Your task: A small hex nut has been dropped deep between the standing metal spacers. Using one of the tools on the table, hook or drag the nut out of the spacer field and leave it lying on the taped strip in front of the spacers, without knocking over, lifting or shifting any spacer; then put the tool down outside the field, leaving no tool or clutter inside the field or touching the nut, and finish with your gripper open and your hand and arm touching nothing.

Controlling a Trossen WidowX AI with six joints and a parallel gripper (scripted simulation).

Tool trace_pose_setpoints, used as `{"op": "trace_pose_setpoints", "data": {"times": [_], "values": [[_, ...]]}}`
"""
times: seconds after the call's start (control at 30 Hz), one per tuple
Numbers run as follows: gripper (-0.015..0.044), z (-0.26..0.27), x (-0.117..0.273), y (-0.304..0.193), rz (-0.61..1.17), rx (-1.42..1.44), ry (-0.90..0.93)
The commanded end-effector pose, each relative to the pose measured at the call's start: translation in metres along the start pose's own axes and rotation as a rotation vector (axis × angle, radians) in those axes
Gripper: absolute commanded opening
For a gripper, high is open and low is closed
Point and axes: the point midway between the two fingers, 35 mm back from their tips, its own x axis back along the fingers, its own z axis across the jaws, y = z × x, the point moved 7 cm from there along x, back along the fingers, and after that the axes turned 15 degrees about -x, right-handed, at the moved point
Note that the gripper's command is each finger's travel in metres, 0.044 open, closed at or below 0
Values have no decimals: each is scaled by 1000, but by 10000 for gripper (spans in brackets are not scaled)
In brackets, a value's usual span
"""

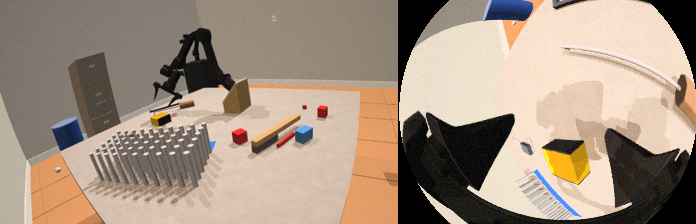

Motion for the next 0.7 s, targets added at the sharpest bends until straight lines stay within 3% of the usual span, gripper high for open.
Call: {"op": "trace_pose_setpoints", "data": {"times": [0.0,0.27,0.5,0.67], "values": [[440,-8,27,20,-56,-257,-29],[440,-26,90,42,-212,-873,-22],[440,-33,137,37,-341,-1408,98],[440,-33,140,36,-351,-1459,116]]}}
